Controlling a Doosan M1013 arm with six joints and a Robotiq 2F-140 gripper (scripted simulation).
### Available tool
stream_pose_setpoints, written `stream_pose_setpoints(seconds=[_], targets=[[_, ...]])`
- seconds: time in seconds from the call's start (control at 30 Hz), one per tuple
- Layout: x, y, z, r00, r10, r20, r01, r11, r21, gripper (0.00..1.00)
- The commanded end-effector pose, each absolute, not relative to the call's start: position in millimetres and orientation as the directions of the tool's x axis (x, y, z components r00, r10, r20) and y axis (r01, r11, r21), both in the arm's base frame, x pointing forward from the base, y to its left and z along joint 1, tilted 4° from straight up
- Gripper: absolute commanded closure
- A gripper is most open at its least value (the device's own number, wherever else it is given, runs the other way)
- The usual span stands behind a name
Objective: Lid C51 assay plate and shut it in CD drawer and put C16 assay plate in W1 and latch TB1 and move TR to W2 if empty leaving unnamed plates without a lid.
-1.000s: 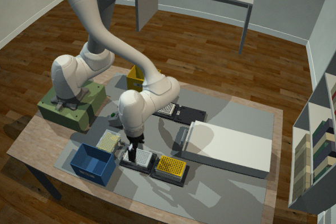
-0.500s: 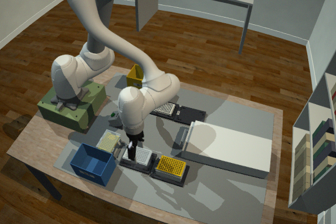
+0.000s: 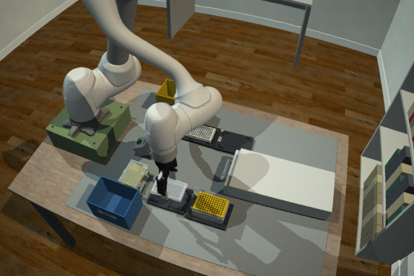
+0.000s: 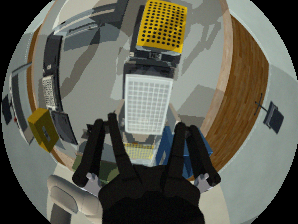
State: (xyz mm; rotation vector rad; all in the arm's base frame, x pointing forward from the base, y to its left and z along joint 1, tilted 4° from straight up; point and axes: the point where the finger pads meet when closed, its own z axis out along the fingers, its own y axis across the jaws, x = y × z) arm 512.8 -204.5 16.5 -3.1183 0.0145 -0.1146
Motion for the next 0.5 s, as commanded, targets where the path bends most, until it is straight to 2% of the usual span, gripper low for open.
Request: stream_pose_setpoints(seconds=[0.0,0.47], targets=[[513,-205,20,0.997,-0.01,0.073,-0.009,-1.0,-0.022,1.0],[511,-205,36,0.997,-0.01,0.073,-0.009,-1.0,-0.022,1.0]])
